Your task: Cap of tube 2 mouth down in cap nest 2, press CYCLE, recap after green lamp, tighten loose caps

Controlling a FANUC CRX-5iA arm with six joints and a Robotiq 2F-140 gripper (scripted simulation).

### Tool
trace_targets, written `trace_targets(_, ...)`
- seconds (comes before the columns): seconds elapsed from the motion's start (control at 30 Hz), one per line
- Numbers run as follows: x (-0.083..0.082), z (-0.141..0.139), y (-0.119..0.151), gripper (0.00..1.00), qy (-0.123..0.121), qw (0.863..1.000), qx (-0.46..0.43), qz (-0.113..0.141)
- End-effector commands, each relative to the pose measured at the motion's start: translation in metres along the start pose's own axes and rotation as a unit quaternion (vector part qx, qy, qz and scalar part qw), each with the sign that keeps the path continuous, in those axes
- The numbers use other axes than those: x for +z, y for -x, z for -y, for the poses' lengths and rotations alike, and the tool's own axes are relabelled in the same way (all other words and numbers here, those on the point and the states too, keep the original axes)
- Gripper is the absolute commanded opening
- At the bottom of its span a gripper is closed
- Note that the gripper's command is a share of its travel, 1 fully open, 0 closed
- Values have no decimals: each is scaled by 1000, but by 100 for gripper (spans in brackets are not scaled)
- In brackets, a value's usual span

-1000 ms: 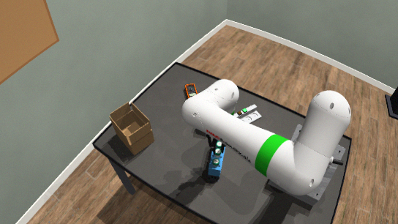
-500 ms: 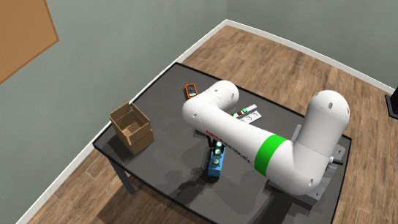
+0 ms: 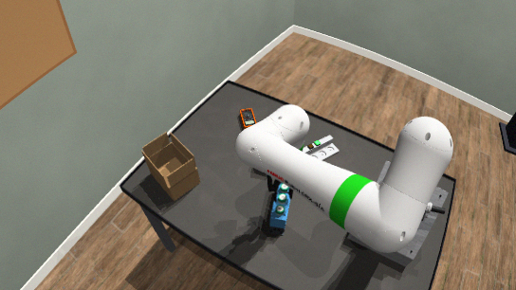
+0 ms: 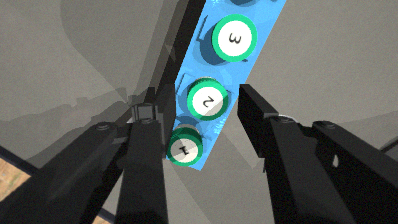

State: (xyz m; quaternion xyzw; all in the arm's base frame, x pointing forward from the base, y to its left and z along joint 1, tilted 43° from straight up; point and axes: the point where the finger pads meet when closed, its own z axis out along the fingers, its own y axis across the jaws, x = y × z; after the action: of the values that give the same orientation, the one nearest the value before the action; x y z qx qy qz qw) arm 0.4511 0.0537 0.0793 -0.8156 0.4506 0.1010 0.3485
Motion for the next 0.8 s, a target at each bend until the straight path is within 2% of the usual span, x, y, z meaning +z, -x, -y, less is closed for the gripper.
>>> trace_targets(0.0, -1, 0, 0, 41, 0, 1000, 0, -1)
trace_targets(0.77, 3, 0, 0, 41, 0, 1000, 0, -1)
